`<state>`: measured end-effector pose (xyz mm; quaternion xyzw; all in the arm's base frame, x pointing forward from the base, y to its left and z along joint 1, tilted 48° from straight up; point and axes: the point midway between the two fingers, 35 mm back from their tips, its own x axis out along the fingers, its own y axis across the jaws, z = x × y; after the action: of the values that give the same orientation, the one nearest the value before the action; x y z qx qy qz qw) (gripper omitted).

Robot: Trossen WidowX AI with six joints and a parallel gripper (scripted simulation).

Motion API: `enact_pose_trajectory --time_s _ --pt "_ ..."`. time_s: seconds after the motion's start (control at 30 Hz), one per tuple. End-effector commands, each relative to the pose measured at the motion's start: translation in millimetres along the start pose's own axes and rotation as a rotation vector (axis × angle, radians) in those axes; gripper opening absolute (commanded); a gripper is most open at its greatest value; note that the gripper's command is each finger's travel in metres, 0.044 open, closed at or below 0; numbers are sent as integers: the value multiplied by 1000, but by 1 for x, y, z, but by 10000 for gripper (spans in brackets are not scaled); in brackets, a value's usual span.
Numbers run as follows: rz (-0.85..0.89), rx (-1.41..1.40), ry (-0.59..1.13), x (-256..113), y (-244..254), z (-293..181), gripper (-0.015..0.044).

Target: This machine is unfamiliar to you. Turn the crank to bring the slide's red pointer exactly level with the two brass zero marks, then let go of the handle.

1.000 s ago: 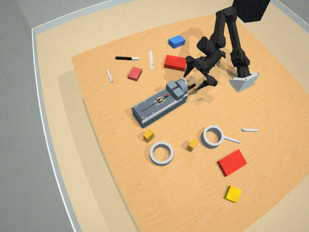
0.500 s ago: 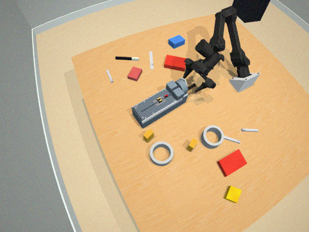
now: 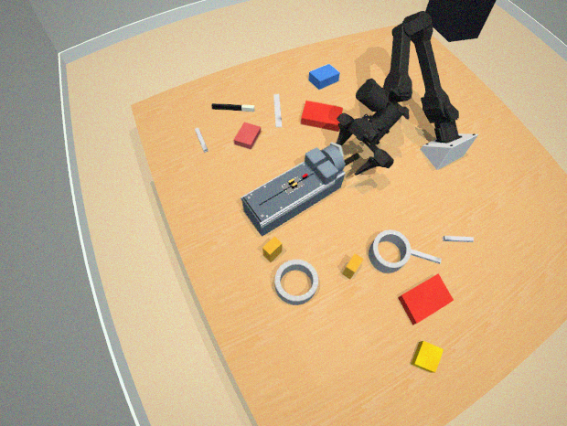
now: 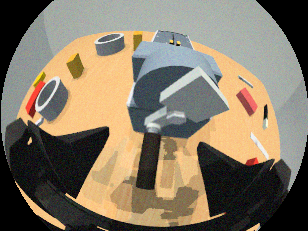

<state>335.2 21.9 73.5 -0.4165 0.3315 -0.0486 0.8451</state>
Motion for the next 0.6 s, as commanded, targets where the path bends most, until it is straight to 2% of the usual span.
enact_pose_trajectory --time_s 0.0,0.33,0.57 --pt "7 -11 6 6 3 -8 440" --pt "4 -13 4 13 2 -19 440" --pt "4 -13 4 13 2 -19 256"
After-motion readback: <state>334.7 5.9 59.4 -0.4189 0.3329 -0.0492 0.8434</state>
